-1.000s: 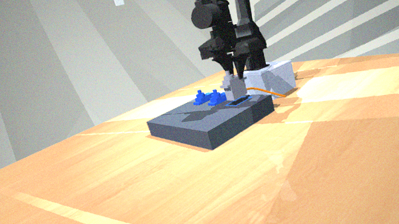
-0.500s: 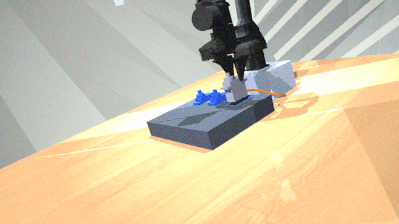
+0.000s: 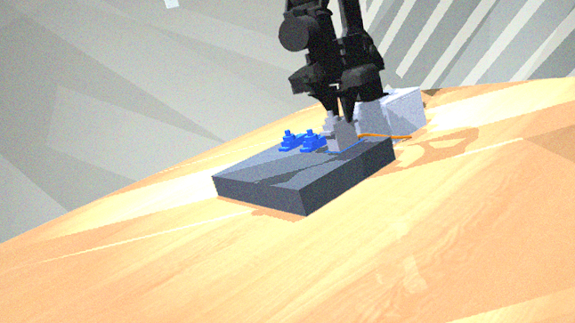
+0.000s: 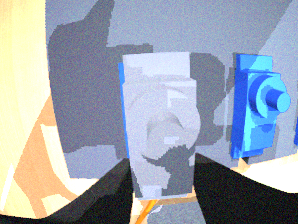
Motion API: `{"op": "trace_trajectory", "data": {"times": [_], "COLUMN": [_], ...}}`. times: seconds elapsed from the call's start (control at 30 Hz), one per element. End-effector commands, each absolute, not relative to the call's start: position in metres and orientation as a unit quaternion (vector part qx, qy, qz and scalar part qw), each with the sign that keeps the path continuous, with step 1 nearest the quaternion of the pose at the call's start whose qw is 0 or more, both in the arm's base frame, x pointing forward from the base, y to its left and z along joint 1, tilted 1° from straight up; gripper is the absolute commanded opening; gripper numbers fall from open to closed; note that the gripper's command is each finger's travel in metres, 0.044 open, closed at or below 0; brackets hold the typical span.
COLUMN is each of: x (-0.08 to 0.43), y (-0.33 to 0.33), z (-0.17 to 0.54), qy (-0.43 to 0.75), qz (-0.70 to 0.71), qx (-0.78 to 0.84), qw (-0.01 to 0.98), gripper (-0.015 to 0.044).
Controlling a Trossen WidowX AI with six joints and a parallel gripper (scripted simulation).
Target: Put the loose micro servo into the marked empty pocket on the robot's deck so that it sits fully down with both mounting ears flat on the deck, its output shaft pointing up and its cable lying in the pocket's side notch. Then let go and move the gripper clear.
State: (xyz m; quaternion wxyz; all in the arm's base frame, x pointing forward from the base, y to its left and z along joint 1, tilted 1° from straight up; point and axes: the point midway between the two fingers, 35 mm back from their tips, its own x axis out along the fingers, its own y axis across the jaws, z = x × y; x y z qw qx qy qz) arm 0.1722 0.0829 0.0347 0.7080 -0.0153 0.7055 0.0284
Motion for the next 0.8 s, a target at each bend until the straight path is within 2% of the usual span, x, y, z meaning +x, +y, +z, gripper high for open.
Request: {"op": "trace_trajectory", "data": {"times": [0.0,0.77], "x": [0.173,0.173], "y": [0.083,0.084], "z": [0.031,0.011], "qy": [0.706,0.706], "qz": [0.027,0.027], "qx": [-0.013,-0.013], "qw": [0.708,0.708], "gripper": [0.0,0.0]}}
